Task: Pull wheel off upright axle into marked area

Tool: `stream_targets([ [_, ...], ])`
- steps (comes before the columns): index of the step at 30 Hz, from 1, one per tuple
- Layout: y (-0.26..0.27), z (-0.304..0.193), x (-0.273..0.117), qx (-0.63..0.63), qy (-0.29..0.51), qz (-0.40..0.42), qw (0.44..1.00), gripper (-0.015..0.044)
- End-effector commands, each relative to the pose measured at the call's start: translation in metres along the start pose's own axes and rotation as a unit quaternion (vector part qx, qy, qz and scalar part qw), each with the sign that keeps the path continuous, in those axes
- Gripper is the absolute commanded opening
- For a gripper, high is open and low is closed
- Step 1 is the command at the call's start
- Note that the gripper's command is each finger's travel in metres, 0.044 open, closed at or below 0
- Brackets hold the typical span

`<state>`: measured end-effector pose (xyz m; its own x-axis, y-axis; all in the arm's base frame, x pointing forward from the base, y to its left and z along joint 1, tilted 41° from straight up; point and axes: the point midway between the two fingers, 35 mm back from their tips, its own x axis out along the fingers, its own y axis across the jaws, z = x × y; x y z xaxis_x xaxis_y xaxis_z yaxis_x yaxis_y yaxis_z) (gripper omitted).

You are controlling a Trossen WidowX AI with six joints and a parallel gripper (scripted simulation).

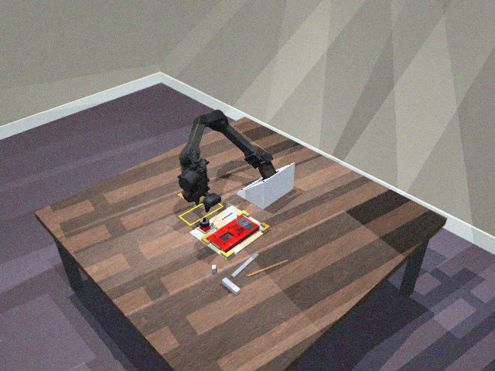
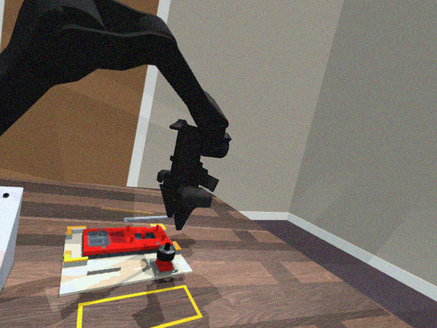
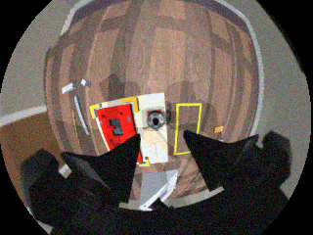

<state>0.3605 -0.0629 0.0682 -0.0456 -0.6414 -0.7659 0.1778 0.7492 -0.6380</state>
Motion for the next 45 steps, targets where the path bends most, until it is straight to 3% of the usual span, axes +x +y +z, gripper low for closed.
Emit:
stream_targets([
  [1,0.006,-0.003,0.002,-0.006,0.006,-0.004,1.000,0.0300],
  [8,0.006,-0.002,0.007,-0.006,0.006,-0.004,1.000,0.0300],
  [17,0.005,-0.002,0.075,-0.006,0.005,-0.005,1.000,0.0300],
  [31,0.005,-0.002,0.076,-0.006,0.005,-0.006,1.000,0.0300],
  [35,0.005,0.000,0.073,-0.003,0.002,-0.003,1.000,0.0195],
  [43,0.005,0.000,0.073,-0.003,0.002,-0.003,1.000,0.0142],
  [45,0.005,0.000,0.073,-0.003,0.002,-0.003,1.000,0.0089],
])
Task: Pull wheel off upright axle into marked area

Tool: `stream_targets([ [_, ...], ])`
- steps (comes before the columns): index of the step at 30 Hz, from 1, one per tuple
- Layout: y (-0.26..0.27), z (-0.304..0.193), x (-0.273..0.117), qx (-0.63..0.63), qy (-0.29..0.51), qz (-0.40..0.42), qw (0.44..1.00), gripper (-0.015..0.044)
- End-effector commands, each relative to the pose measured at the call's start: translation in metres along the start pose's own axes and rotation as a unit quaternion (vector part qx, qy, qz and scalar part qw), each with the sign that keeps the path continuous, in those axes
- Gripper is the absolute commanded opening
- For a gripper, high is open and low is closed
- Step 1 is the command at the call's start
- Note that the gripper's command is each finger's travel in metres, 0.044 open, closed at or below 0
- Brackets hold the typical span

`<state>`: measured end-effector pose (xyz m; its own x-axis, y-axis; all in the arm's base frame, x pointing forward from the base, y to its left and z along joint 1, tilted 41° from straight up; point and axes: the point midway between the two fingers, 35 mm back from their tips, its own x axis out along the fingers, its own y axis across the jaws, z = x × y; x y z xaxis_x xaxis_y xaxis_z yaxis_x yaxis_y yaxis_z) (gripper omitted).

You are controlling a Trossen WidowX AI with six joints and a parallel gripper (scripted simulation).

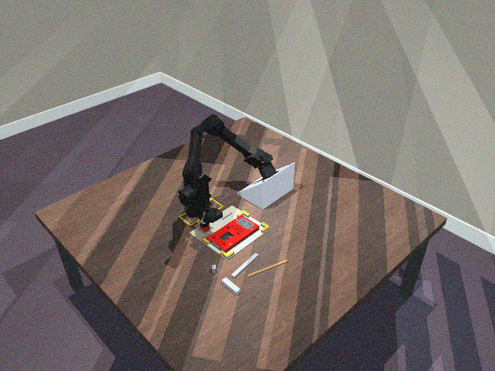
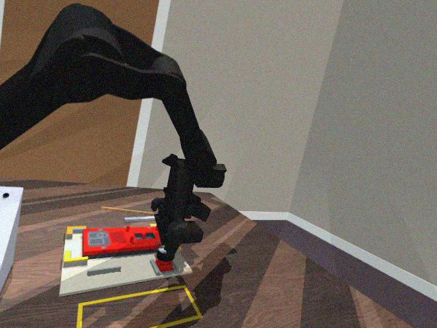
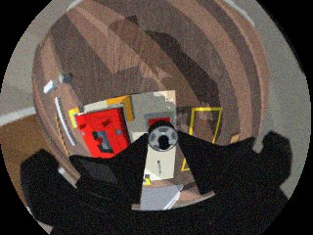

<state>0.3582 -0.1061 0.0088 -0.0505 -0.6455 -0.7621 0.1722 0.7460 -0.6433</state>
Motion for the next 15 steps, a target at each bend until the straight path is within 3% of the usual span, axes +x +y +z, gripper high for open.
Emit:
stream_targets([
  [1,0.0000,0.0001,-0.0004,0.000,0.000,0.000,1.000,0.0063],
  [4,0.0001,0.0001,-0.0012,0.000,0.000,0.000,1.000,0.0000],
  [15,0.0002,0.0003,-0.0048,0.000,0.000,0.000,1.000,0.0000],
])
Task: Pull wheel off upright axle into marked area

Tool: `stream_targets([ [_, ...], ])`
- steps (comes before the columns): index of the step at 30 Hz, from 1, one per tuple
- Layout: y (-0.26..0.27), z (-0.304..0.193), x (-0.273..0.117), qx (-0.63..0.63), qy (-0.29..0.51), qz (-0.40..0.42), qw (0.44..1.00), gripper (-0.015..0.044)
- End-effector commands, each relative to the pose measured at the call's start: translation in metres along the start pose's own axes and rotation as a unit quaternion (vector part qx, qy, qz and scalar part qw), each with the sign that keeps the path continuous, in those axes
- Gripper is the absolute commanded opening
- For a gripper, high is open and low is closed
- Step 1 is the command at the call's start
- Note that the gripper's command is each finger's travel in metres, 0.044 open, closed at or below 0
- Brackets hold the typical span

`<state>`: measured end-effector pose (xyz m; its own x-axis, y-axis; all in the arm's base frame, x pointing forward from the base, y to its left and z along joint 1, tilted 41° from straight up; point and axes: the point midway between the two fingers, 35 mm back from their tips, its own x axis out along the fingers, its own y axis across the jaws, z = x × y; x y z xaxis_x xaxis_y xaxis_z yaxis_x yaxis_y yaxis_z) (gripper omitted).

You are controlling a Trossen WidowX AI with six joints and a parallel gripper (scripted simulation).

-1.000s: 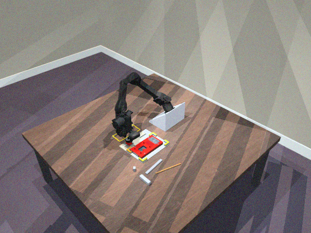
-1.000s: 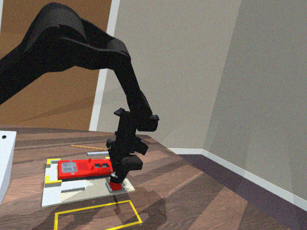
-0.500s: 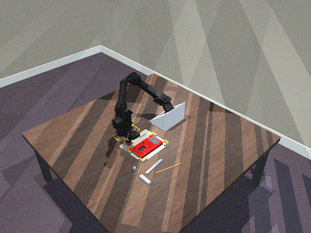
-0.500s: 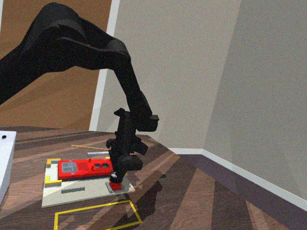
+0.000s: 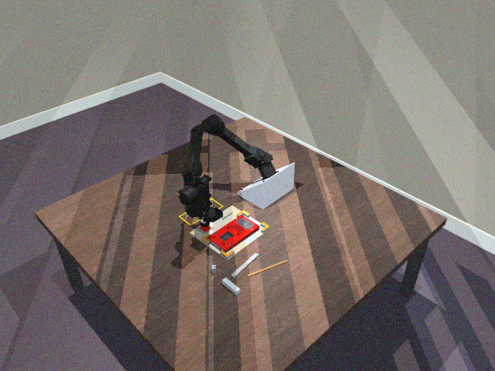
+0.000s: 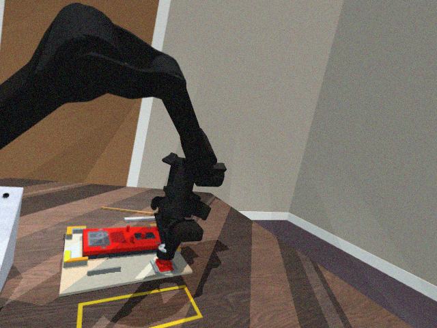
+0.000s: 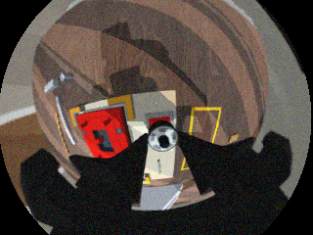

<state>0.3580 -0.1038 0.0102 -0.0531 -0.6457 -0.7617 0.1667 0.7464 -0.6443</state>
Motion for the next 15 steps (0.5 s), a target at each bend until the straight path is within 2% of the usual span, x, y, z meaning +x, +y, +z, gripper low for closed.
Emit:
stream_targets([
  [1,-0.0005,0.0008,-0.0026,0.002,-0.001,0.001,1.000,0.0000],
  [15,-0.0004,0.0010,-0.0072,0.002,0.000,0.000,1.000,0.0000],
])
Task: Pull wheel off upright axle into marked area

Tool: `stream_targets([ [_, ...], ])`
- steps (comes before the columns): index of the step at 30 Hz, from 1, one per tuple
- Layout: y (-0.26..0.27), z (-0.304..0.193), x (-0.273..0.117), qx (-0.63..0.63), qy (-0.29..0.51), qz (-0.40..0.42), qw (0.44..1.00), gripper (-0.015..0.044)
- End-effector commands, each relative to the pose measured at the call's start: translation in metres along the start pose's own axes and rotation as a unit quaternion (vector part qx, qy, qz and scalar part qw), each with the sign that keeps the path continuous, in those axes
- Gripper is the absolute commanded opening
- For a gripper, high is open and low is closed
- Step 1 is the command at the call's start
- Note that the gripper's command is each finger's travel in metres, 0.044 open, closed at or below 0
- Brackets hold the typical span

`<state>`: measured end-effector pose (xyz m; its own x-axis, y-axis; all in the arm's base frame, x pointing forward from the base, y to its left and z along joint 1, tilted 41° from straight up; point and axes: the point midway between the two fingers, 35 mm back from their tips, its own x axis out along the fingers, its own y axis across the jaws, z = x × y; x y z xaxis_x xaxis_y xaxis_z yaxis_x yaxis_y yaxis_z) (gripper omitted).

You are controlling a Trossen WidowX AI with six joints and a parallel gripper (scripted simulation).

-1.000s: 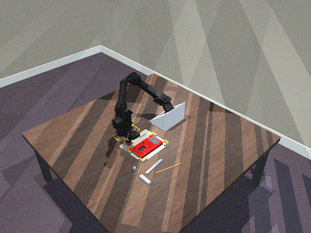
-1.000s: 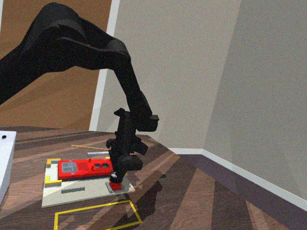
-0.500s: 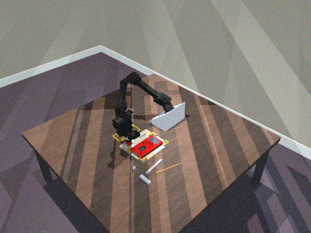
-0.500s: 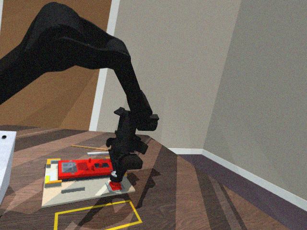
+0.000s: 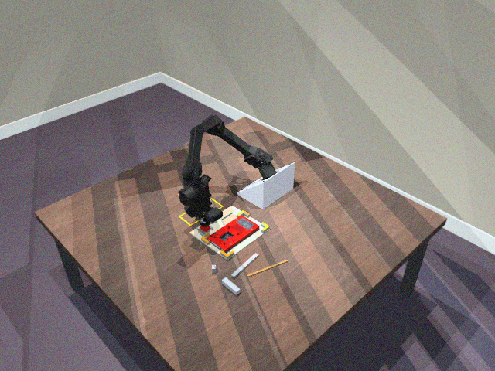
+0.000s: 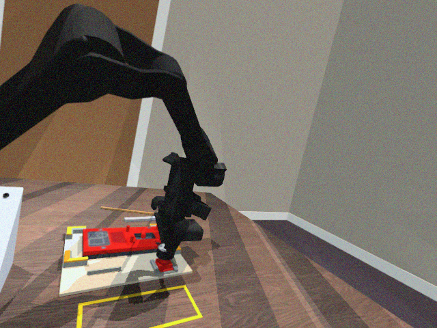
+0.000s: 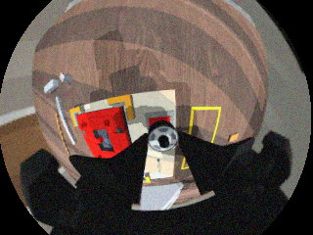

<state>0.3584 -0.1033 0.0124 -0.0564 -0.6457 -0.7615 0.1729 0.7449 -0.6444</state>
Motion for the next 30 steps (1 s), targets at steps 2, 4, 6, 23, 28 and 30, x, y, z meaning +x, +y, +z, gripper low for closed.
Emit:
stream_targets([
  [2,0.0006,0.0005,-0.0058,-0.001,-0.002,0.001,1.000,0.0000],
  [4,0.0006,0.0005,-0.0065,-0.001,-0.002,0.001,1.000,0.0000],
  [6,0.0006,0.0005,-0.0071,-0.001,-0.002,0.001,1.000,0.0000],
  [23,0.0007,0.0006,-0.0126,-0.002,-0.001,0.001,1.000,0.0000],
  [28,0.0007,0.0006,-0.0143,-0.002,-0.001,0.001,1.000,0.0000],
  [30,0.0007,0.0006,-0.0149,-0.002,-0.001,0.000,1.000,0.0000],
])
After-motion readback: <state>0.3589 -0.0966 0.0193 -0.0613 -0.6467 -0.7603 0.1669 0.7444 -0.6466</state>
